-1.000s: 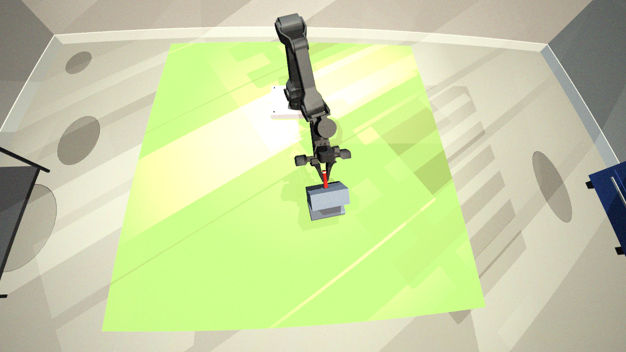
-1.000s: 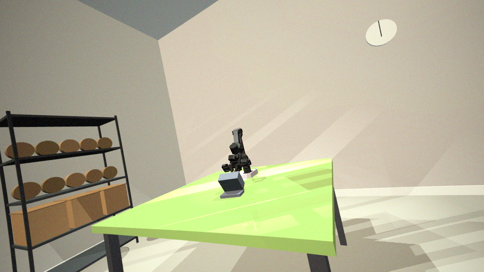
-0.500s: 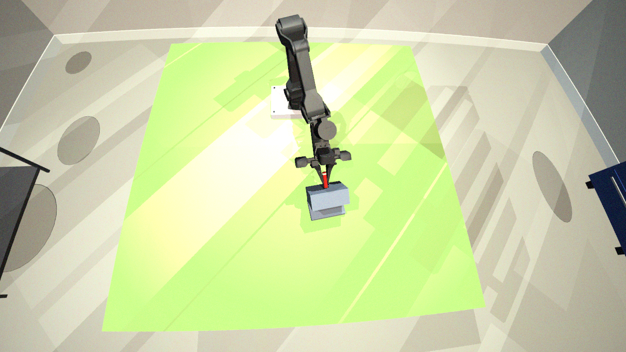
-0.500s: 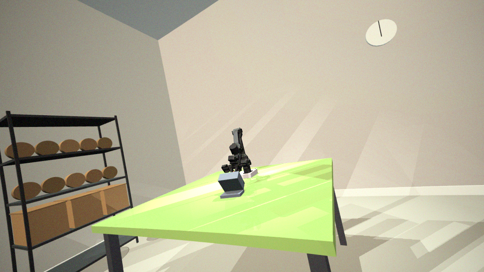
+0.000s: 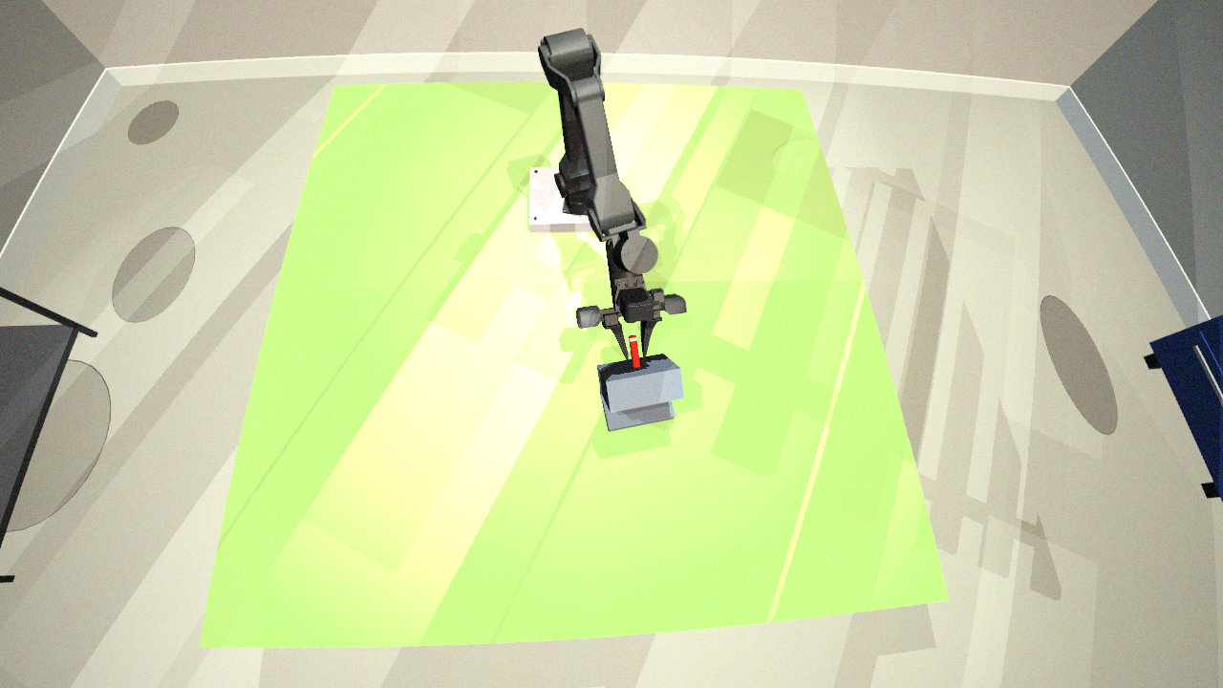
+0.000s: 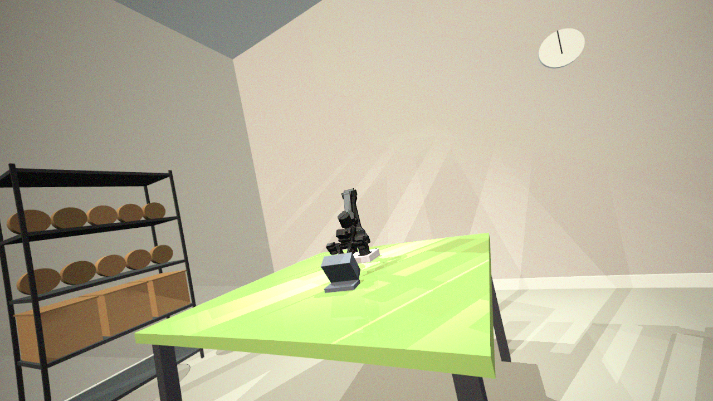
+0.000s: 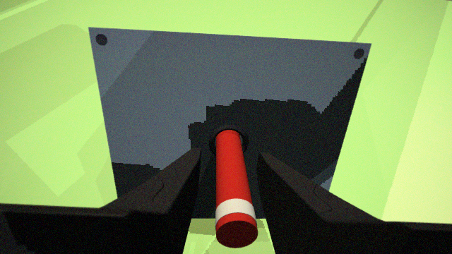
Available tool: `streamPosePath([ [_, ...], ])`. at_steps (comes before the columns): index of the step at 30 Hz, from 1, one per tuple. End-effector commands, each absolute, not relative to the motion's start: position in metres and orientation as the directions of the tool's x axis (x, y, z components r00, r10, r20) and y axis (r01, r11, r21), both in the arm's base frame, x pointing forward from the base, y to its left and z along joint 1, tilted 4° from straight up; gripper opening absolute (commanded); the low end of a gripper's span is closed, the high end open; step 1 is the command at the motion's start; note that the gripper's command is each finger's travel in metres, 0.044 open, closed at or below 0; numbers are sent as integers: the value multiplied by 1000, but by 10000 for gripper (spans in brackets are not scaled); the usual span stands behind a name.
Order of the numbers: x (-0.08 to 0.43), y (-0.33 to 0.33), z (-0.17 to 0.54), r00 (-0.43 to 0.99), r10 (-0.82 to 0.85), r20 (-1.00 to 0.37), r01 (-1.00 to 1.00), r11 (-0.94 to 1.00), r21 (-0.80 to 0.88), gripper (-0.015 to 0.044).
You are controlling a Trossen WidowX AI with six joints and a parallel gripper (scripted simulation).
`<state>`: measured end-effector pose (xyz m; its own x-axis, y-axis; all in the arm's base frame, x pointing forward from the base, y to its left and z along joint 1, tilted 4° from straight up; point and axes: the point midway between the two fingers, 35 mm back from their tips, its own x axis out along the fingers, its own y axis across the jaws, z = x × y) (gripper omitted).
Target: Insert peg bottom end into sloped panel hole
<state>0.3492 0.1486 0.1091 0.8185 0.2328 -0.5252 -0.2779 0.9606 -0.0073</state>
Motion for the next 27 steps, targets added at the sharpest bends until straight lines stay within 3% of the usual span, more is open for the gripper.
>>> streamPosePath([
  [1, 349, 148, 109, 819, 232, -525, -277, 961, -8, 236],
  [9, 347, 148, 111, 819, 232, -525, -278, 961, -8, 440],
  [27, 334, 145, 123, 819, 234, -524, -279, 960, -8, 440],
])
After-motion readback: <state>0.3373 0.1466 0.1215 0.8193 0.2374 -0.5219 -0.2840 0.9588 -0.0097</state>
